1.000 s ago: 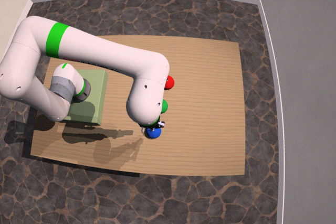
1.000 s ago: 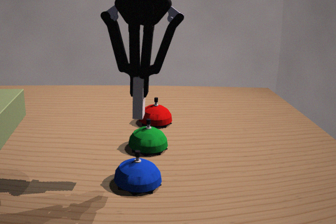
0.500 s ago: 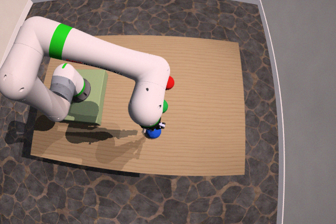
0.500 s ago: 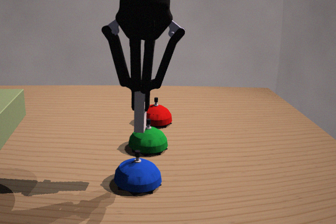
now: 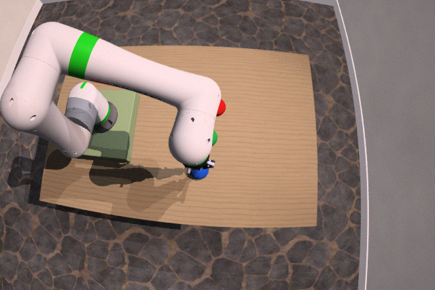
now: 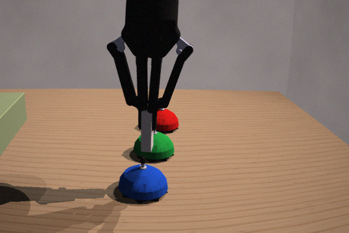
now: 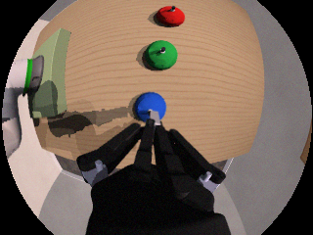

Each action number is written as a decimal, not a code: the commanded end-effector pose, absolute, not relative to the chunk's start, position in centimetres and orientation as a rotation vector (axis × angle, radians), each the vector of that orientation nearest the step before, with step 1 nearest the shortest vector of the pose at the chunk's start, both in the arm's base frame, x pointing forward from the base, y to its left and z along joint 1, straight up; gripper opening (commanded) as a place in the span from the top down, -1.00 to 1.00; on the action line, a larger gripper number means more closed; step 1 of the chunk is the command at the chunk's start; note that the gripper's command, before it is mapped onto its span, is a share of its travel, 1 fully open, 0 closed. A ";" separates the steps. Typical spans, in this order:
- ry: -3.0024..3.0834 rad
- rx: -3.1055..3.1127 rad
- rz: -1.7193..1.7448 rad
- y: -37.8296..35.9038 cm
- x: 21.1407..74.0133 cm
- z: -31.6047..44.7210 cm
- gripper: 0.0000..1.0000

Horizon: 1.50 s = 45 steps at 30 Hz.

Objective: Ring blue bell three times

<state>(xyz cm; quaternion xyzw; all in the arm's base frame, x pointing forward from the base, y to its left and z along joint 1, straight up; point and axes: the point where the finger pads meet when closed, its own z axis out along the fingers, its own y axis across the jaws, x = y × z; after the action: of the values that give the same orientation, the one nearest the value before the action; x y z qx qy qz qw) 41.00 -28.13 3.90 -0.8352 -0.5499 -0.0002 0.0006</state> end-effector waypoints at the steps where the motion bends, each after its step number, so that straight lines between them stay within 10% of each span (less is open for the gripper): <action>1: -1.727 -2.623 -0.001 -28.2 41.0 3.7 1.00; 45: -1.727 -2.623 -0.001 -28.2 41.1 3.0 1.00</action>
<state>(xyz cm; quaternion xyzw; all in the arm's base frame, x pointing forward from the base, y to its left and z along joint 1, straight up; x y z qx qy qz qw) 41.10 -28.17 3.02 -0.8352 -0.5499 -0.0002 0.0006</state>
